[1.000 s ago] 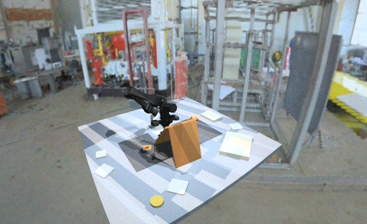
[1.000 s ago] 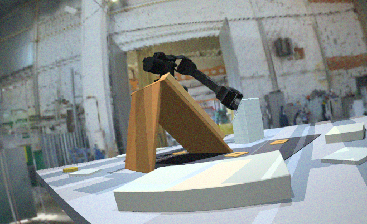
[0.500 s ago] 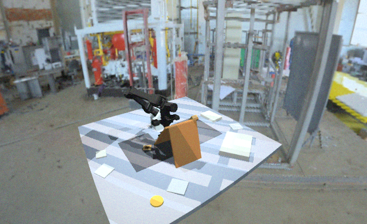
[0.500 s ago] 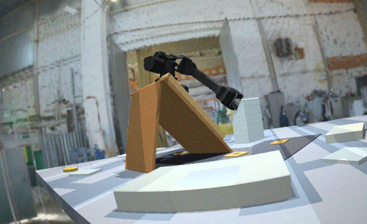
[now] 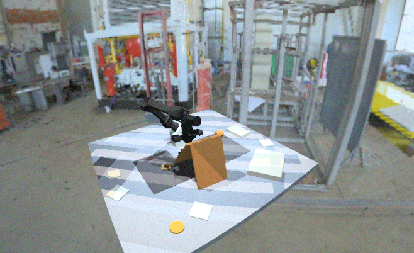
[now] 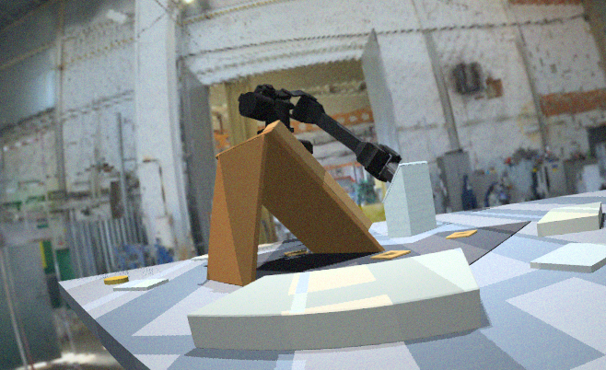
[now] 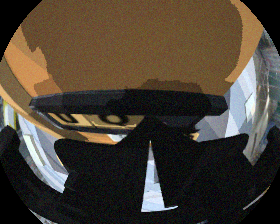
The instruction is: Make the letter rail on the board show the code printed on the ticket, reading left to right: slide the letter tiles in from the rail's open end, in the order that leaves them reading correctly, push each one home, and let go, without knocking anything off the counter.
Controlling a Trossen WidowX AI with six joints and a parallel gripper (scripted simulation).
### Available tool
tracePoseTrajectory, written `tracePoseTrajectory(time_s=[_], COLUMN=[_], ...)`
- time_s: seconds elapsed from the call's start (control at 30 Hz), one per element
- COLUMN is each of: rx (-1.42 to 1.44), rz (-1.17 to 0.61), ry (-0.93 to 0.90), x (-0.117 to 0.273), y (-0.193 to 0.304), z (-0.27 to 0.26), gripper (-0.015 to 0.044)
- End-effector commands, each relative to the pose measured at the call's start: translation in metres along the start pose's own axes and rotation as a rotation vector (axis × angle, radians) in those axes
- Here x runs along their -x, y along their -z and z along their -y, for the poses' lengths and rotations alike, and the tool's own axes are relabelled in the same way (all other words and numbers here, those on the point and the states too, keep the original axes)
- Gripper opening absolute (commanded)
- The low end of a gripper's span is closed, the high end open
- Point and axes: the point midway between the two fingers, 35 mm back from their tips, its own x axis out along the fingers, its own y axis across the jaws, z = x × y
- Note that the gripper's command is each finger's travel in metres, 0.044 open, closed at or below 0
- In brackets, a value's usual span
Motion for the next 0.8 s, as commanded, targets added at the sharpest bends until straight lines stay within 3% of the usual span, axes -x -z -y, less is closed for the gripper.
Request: tracePoseTrajectory(time_s=[0.0,0.77], rx=[-0.003,-0.003], rz=[-0.001,-0.001], ry=[0.001,0.001], x=[-0.0009,0.0023], y=[-0.0002,0.0024], z=[-0.0020,-0.0051], gripper=[0.0000,0.0000])
